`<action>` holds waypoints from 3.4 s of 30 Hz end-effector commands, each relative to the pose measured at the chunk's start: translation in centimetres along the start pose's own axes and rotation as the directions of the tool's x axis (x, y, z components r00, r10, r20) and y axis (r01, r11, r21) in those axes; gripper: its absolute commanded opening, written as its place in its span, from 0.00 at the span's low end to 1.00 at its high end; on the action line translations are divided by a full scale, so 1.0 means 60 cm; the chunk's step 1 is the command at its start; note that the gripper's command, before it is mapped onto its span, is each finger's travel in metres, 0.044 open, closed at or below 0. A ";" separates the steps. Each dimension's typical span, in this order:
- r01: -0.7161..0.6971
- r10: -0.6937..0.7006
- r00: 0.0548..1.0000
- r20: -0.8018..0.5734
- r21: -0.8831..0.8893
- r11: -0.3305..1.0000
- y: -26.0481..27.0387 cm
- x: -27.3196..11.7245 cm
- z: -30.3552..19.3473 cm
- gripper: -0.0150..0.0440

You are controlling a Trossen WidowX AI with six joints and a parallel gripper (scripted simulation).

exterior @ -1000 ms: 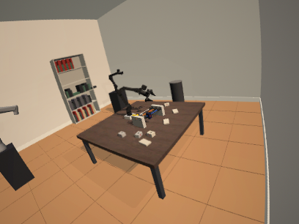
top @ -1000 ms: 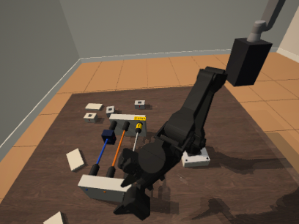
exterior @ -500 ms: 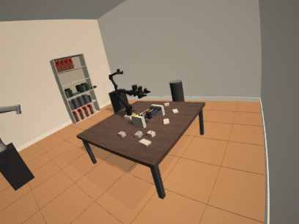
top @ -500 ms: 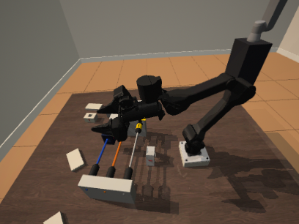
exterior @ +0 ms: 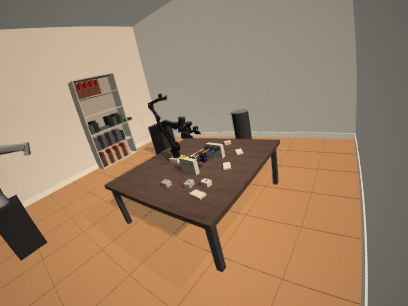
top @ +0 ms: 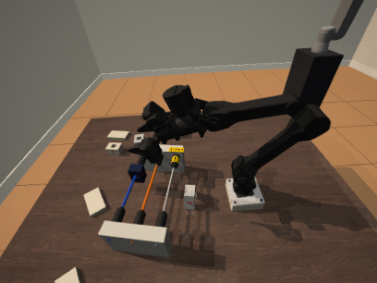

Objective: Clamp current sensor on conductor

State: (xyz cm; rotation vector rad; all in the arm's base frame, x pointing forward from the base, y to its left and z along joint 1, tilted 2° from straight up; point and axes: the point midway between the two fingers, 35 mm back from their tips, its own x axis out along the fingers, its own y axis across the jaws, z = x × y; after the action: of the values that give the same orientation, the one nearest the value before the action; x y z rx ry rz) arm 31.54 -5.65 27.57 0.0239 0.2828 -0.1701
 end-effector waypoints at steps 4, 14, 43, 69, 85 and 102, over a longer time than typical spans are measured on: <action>0.250 -0.178 0.848 -0.499 0.080 0.965 -0.134 -0.052 -0.111 1.00; 0.398 -0.159 0.641 -0.751 0.148 0.905 -0.176 -0.136 -0.166 1.00; 0.267 -0.050 0.561 -0.826 0.123 0.956 -0.097 -0.109 -0.211 1.00; 0.017 0.019 0.338 -0.941 0.027 0.999 0.043 -0.105 -0.330 1.00; 0.017 0.019 0.337 -0.941 0.027 0.999 0.044 -0.091 -0.371 1.00; 0.012 0.023 0.341 -0.940 0.029 1.000 0.045 -0.085 -0.389 0.73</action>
State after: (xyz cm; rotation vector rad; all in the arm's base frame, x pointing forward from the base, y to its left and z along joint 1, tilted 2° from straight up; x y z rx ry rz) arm 20.75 -1.06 6.52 0.1626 1.5000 -0.1359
